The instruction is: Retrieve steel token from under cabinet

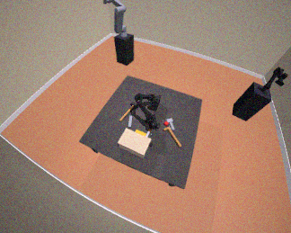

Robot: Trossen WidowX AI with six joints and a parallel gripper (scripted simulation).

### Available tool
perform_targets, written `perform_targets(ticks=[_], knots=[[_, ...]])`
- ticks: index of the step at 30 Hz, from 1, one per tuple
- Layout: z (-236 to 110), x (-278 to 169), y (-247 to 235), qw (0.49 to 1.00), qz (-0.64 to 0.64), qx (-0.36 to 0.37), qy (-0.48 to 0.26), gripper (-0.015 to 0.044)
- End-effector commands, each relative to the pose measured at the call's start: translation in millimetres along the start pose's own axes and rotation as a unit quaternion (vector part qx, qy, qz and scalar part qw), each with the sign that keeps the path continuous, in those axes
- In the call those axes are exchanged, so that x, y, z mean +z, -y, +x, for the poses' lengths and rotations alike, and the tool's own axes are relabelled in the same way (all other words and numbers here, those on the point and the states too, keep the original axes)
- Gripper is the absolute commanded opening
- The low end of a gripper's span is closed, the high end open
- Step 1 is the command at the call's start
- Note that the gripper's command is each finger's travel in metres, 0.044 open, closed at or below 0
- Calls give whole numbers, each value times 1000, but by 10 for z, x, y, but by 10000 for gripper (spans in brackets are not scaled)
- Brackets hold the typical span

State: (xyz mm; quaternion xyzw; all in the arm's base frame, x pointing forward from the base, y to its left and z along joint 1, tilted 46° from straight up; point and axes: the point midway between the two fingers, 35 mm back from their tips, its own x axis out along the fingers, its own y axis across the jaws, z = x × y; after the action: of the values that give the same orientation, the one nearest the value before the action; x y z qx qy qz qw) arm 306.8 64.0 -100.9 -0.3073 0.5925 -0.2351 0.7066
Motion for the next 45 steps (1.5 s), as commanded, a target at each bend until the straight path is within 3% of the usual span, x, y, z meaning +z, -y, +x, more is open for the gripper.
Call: perform_targets(ticks=[1,45], knots=[[0,69,-11,1000,-1,1,1,0],[-9,554,10,1000,0,1,2,0]])
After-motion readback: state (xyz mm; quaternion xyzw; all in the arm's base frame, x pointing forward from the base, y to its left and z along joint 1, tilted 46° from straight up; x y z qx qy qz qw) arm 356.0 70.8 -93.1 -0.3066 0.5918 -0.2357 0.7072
